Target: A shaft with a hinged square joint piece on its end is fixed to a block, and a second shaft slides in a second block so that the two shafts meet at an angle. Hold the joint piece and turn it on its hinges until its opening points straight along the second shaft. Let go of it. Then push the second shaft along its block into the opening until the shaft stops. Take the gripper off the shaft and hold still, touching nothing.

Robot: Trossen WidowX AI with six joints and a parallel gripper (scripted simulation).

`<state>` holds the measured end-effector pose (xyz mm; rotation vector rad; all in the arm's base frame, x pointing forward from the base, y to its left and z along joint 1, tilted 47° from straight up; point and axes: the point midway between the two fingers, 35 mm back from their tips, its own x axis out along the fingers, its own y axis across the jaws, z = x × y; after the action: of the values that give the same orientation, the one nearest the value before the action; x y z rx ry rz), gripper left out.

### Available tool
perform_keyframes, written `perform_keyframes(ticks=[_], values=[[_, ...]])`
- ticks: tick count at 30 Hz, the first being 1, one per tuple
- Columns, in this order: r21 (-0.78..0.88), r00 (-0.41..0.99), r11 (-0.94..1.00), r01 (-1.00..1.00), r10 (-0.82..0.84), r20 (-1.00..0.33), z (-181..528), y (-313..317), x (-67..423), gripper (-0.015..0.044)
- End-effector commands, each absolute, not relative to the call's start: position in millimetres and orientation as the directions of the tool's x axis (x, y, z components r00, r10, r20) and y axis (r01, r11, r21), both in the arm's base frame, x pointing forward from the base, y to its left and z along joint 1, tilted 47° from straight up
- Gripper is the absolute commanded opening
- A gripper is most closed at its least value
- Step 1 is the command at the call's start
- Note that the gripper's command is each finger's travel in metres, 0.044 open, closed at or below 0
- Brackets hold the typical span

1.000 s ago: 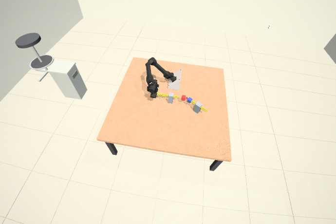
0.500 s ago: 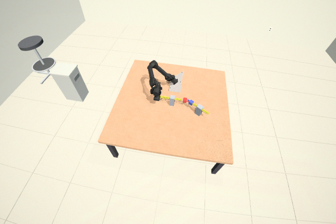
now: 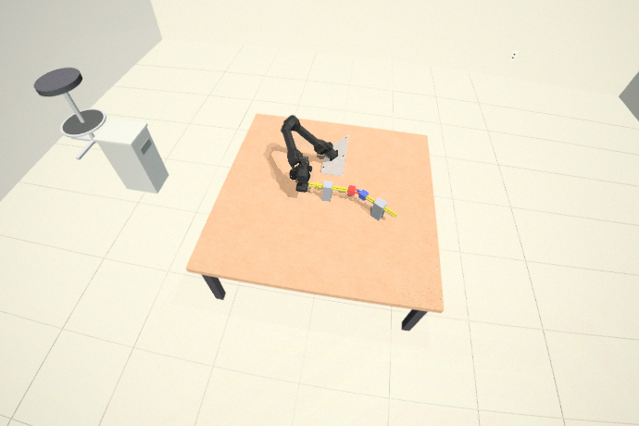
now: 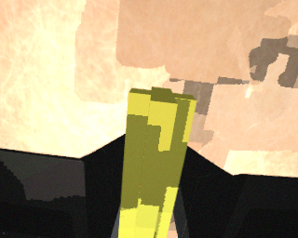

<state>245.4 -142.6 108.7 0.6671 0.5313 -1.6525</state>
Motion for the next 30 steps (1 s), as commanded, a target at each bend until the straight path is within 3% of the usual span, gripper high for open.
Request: perform_keyframes(ticks=[1,29,30], values=[[0.017,-0.119,-0.18,0.984,-0.716,-0.688,102.1,-137.1,246.7,0.0],[0.019,-0.119,-0.18,0.984,-0.72,-0.684,86.8,-122.4,249.5,0.0],[0.019,-0.119,-0.18,0.984,-0.72,-0.684,86.8,-122.4,249.5,0.0026]])
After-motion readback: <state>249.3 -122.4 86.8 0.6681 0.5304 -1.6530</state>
